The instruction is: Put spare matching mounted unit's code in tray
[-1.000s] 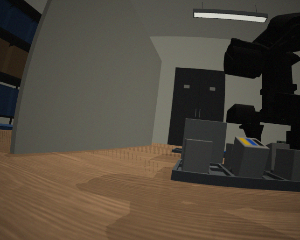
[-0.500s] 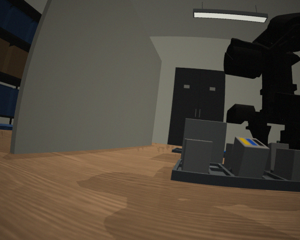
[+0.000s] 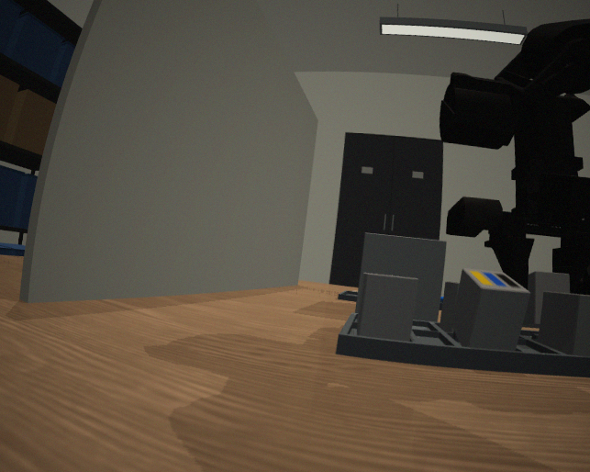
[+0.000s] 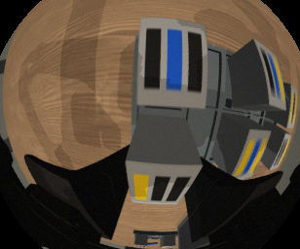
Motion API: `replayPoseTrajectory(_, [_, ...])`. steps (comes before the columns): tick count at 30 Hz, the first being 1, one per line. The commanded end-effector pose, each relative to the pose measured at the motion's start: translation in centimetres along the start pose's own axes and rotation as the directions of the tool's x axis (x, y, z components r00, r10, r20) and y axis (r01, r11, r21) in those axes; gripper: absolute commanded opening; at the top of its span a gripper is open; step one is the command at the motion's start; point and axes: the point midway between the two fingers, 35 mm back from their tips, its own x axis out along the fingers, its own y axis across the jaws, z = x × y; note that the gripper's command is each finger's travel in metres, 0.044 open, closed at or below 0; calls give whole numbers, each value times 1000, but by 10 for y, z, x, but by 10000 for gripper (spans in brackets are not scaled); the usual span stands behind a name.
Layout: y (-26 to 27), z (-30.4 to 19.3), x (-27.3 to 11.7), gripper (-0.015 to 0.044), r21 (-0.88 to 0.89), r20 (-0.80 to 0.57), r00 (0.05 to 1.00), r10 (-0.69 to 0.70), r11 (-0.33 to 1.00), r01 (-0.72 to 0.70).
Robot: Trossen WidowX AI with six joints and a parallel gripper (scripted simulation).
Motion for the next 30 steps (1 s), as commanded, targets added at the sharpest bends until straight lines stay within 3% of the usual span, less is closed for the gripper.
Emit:
replayPoseTrajectory(1, [-4, 0, -16, 0, -4, -6, 1000, -11, 1000, 11])
replayPoseTrajectory(13, [-1, 0, -68, 0, 0, 3, 1000, -7, 1000, 7])
replayPoseTrajectory(30, [-12, -12, -79, 0, 3, 0, 1000, -12, 1000, 12])
